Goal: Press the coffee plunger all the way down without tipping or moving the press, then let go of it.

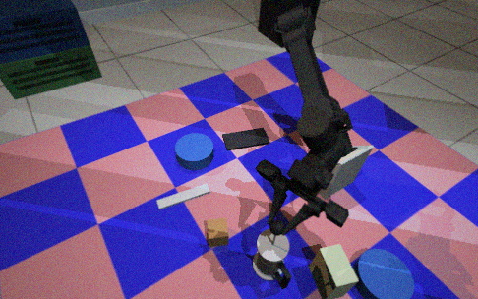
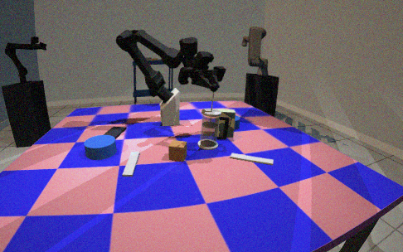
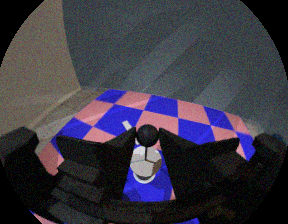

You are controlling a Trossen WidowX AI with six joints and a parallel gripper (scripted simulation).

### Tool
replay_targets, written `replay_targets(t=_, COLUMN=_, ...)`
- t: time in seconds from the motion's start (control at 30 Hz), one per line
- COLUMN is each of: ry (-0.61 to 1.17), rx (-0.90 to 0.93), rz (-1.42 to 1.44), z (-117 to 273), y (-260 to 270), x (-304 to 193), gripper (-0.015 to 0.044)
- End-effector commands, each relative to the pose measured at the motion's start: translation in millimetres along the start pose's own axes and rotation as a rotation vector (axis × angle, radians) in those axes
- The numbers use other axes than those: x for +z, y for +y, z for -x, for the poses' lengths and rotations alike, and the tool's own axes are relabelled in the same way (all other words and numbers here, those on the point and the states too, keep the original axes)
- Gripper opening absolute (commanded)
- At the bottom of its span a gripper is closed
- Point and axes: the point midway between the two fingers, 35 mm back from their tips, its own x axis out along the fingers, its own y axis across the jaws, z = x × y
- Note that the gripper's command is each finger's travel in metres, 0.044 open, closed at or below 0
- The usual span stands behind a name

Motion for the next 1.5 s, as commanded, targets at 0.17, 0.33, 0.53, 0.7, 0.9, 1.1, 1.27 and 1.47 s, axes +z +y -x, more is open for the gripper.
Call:
replay_targets(t=0.17, ry=0.052, rx=0.004, rz=0.026, z=-12, y=1, x=-32, gripper=0.0119)
replay_targets(t=0.33, ry=0.052, rx=0.004, rz=0.027, z=-17, y=0, x=-38, gripper=0.0119)
replay_targets(t=0.53, ry=0.05, rx=0.002, rz=0.028, z=-23, y=0, x=-45, gripper=0.0119)
replay_targets(t=0.7, ry=0.049, rx=0.001, rz=0.029, z=-29, y=-1, x=-50, gripper=0.0119)
replay_targets(t=0.9, ry=0.048, rx=-0.001, rz=0.029, z=-36, y=-1, x=-50, gripper=0.0119)
replay_targets(t=1.1, ry=0.048, rx=-0.001, rz=0.029, z=-38, y=-1, x=-48, gripper=0.0119)
replay_targets(t=1.27, ry=0.048, rx=-0.001, rz=0.029, z=-39, y=0, x=-46, gripper=0.0119)
replay_targets(t=1.47, ry=0.048, rx=-0.001, rz=0.029, z=-41, y=0, x=-45, gripper=0.0119)
